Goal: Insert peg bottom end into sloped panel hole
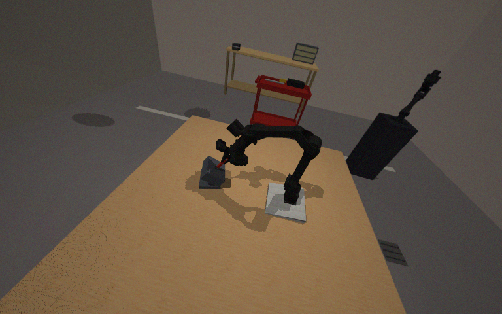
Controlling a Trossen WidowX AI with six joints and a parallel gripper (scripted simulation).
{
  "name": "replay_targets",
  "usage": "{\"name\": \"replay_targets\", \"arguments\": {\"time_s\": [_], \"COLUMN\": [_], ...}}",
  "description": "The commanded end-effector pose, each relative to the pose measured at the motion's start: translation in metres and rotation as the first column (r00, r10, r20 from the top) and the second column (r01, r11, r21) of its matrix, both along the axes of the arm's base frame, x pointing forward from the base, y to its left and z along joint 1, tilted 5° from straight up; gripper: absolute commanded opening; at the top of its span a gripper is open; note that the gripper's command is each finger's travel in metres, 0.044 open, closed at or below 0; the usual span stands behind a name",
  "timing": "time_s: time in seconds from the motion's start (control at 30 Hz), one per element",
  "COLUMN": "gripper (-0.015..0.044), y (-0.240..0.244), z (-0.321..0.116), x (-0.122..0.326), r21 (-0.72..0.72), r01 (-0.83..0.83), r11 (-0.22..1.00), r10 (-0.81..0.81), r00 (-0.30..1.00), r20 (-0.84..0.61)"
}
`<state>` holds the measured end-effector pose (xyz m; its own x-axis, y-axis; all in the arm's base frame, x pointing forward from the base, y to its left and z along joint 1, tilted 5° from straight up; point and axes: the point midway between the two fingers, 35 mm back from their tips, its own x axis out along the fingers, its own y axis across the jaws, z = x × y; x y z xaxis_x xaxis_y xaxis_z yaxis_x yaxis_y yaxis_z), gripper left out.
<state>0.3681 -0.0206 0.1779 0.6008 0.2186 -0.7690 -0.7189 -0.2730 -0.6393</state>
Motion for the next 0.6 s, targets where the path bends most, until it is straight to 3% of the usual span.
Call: {"name": "replay_targets", "arguments": {"time_s": [0.0,0.57], "gripper": [0.0,0.0], "y": [-0.0001,-0.0001], "z": [0.0015,-0.0033], "x": [-0.0003,0.0032], "r21": [-0.001,-0.001], "r01": [0.0,0.0], "r11": [1.0,1.0], "r10": [0.0,0.0], "r00": [1.0,1.0], "r20": [0.003,0.003]}}
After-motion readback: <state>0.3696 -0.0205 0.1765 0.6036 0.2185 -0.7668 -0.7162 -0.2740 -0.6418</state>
